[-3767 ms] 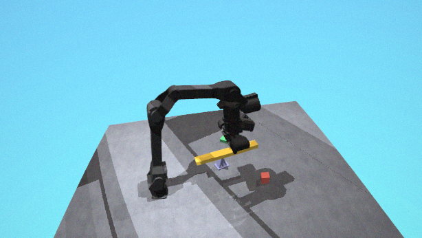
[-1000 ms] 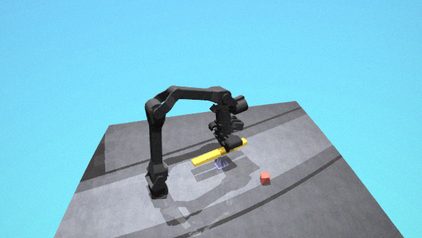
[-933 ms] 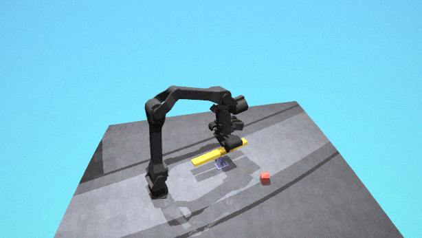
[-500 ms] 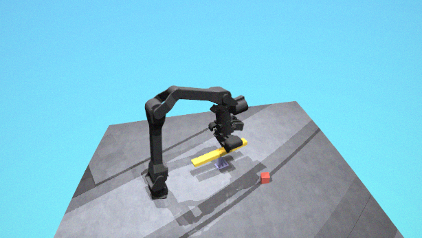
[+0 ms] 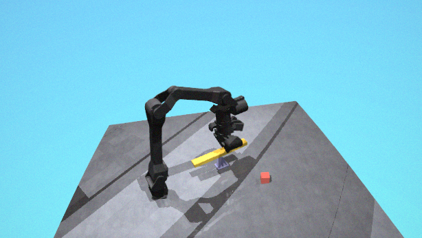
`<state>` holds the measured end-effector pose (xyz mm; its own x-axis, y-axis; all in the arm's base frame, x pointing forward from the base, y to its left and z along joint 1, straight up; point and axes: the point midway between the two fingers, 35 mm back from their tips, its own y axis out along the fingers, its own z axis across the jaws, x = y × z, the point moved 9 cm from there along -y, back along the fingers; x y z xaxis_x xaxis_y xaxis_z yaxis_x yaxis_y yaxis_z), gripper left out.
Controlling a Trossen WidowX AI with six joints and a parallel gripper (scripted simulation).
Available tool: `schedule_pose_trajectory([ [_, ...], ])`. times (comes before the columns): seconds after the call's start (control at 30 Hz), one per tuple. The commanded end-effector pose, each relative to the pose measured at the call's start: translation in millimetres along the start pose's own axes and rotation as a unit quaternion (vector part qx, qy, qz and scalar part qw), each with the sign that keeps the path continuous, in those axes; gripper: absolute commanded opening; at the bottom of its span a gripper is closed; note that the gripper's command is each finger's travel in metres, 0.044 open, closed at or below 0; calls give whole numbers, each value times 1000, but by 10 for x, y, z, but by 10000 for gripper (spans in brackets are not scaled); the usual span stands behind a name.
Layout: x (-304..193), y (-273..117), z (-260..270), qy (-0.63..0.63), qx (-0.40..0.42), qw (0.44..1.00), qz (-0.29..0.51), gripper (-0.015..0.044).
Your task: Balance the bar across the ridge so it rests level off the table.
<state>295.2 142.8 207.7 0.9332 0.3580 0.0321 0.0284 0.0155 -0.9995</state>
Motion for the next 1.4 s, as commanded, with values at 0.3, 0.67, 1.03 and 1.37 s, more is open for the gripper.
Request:
schedule_pose_trajectory([
  [0.3, 1, 12, 0, 2, -1, 1000, 0, 0],
  [0.67, 0, 21, -1, 2, -1, 1000, 0, 0],
  [1.03, -2, 31, -1, 2, -1, 1000, 0, 0],
  [1.37, -3, 39, -1, 2, -1, 1000, 0, 0],
])
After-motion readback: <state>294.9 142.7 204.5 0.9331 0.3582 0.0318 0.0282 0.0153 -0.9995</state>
